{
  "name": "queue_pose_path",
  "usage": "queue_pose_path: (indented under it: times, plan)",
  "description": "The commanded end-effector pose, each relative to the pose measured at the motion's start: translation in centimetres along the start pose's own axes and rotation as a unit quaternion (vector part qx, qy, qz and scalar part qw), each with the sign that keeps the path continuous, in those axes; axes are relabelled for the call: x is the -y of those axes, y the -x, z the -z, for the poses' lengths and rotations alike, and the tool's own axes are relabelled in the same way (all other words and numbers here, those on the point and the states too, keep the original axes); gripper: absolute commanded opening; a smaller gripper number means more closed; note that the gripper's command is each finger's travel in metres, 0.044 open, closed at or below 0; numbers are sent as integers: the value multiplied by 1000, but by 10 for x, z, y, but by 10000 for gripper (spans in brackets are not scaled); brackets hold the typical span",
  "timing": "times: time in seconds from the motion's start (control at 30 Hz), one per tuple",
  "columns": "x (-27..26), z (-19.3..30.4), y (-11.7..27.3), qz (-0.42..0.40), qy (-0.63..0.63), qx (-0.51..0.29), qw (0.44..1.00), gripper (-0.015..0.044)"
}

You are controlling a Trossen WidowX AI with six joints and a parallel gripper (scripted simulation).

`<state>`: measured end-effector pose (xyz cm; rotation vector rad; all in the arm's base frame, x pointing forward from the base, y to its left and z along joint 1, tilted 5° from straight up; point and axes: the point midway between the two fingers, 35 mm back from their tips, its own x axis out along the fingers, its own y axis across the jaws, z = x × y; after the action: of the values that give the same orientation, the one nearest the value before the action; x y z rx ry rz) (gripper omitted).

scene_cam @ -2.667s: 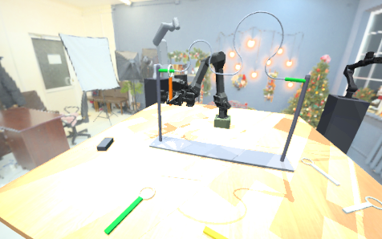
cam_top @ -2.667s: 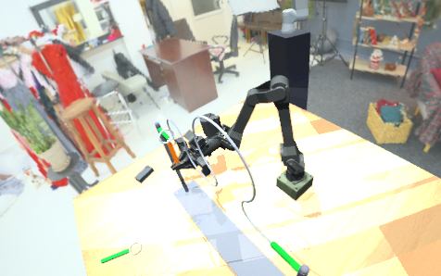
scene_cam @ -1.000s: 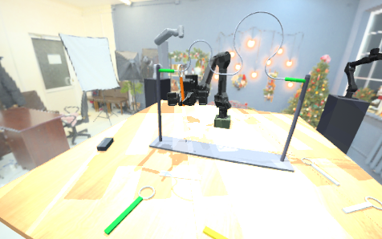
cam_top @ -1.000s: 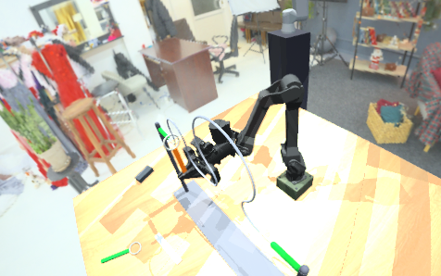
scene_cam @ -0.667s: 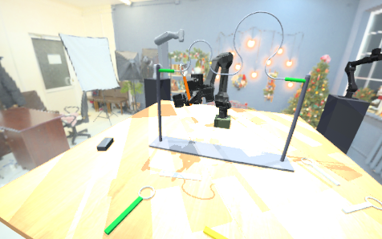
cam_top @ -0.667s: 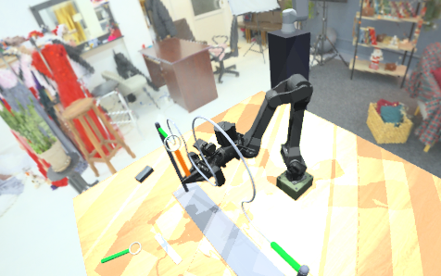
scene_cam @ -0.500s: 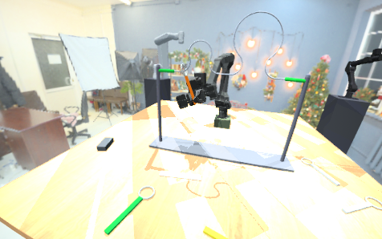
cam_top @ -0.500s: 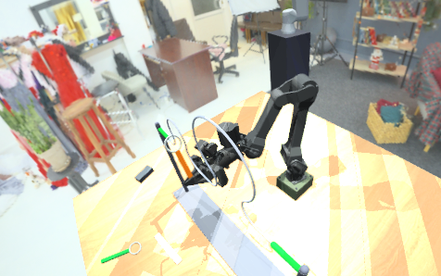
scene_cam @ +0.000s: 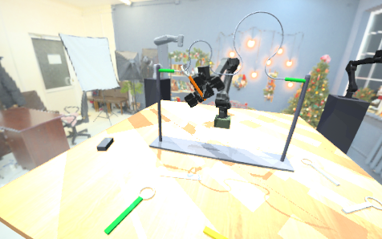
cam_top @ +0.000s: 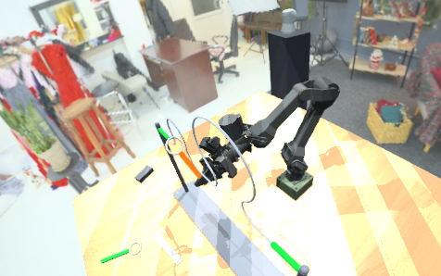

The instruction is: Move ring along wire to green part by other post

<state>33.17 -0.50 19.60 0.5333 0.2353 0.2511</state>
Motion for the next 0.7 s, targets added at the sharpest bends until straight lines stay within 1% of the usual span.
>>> queue_pose_path:
  times: [0.0, 0.3, 0.67]
  plan:
    - [-15, -5, 7, -10, -33, -21, 999, -150]
    - [-42, -11, 23, -33, -118, -82, 989, -150]
    - [-69, -26, 42, -71, -213, -151, 963, -150]
